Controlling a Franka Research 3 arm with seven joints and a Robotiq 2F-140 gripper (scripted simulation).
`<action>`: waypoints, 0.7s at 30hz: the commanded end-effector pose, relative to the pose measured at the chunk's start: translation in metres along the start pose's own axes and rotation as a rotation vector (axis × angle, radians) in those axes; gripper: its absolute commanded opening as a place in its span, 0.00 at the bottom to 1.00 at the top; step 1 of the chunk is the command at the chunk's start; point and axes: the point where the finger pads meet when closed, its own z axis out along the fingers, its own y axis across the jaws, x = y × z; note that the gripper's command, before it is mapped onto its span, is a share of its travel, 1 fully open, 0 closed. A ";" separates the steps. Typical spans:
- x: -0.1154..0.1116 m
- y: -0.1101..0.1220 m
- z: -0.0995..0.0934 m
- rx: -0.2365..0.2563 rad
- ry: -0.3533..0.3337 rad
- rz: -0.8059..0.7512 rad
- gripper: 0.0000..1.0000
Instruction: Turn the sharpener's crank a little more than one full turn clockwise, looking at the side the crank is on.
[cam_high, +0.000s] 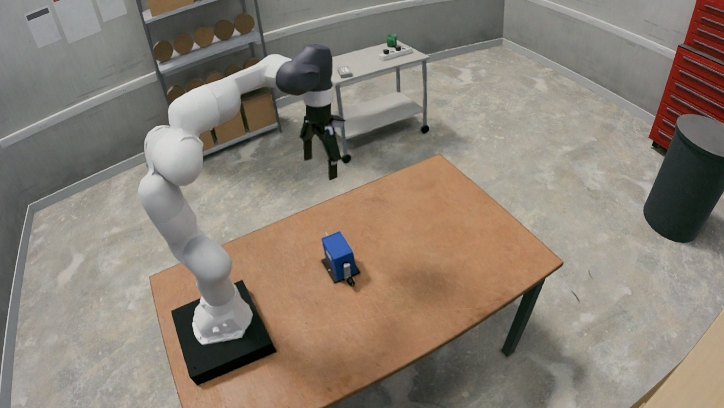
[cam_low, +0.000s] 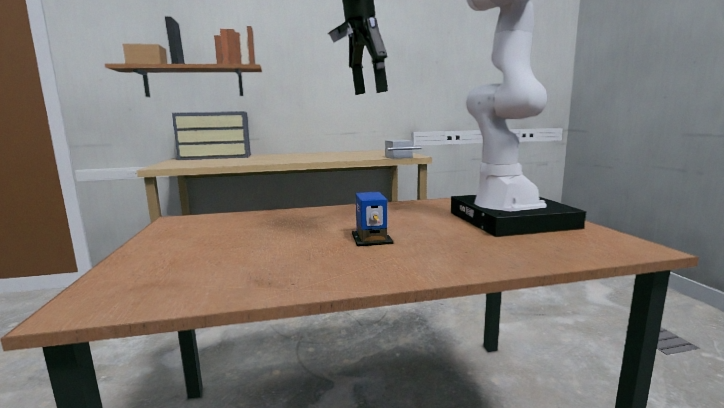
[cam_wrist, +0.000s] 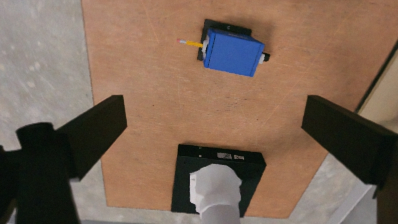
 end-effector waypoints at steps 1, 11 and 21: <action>0.009 0.010 -0.006 0.007 0.015 0.167 1.00; 0.027 0.044 -0.021 0.027 0.046 0.370 1.00; 0.042 0.080 -0.035 0.048 0.075 0.567 1.00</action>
